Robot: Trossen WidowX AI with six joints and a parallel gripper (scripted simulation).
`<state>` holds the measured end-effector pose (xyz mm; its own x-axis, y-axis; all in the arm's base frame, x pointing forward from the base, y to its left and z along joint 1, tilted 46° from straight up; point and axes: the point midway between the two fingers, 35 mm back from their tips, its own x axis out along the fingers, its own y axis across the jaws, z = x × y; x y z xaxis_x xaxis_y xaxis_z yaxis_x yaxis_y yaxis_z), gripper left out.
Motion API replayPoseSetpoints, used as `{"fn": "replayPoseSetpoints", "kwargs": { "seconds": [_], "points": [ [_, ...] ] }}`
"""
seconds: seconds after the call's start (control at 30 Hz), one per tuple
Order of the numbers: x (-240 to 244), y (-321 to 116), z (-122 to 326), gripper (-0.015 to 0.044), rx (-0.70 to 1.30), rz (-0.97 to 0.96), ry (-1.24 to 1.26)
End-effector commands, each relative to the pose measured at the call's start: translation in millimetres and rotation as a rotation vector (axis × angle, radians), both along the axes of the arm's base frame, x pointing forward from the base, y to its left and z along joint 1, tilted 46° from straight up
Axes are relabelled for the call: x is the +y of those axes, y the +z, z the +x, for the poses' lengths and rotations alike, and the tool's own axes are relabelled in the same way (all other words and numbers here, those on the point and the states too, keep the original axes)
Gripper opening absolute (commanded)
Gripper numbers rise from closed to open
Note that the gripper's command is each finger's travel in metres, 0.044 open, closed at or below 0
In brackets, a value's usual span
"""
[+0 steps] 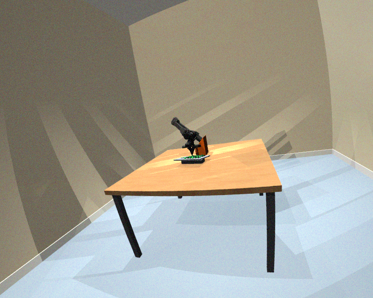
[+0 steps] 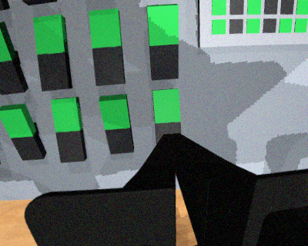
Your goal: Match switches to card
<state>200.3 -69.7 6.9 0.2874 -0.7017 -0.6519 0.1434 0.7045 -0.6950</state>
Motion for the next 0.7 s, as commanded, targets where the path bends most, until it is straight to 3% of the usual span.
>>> {"fn": "replayPoseSetpoints", "kwargs": {
  "seconds": [0.0,0.67],
  "points": [
    [0.1,-1.1,-0.9,0.0,0.006,0.002,0.004],
    [-1.2,-2.3,-0.4,0.0,0.006,0.002,0.004]
  ]
}}
